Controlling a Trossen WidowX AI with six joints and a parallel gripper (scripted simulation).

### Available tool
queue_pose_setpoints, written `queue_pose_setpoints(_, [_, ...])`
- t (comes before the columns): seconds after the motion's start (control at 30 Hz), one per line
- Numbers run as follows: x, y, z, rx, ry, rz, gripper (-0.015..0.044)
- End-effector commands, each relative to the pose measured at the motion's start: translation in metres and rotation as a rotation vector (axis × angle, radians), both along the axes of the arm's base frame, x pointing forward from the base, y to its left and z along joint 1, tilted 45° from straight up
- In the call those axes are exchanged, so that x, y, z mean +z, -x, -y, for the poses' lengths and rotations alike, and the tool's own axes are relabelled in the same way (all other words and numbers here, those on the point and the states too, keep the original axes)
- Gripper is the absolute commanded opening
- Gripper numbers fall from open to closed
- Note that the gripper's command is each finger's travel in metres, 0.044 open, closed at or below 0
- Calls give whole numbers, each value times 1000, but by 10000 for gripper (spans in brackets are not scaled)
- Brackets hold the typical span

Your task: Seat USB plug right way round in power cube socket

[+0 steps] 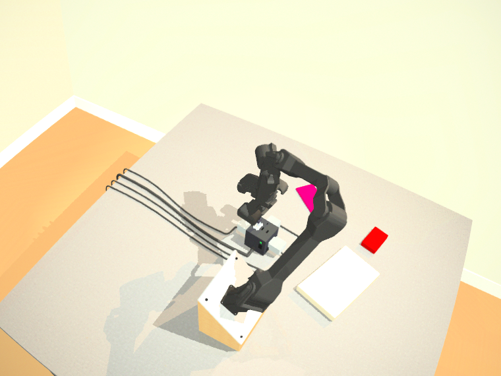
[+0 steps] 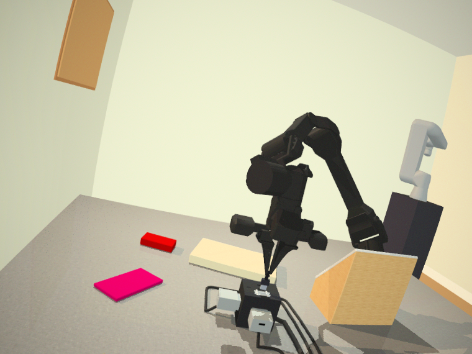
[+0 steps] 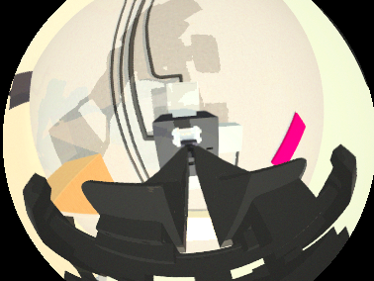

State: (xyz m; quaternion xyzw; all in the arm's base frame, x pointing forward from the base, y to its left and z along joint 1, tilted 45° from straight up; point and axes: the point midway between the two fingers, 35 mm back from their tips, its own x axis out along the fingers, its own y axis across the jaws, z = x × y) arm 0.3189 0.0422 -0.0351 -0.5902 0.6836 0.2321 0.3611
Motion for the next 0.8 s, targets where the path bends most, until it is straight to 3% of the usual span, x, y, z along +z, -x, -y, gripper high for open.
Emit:
queue_pose_setpoints(0.0, [-1,0,0,2,-9,-3,0])
queue_pose_setpoints(0.77, [-3,0,1,3,-14,-2,0])
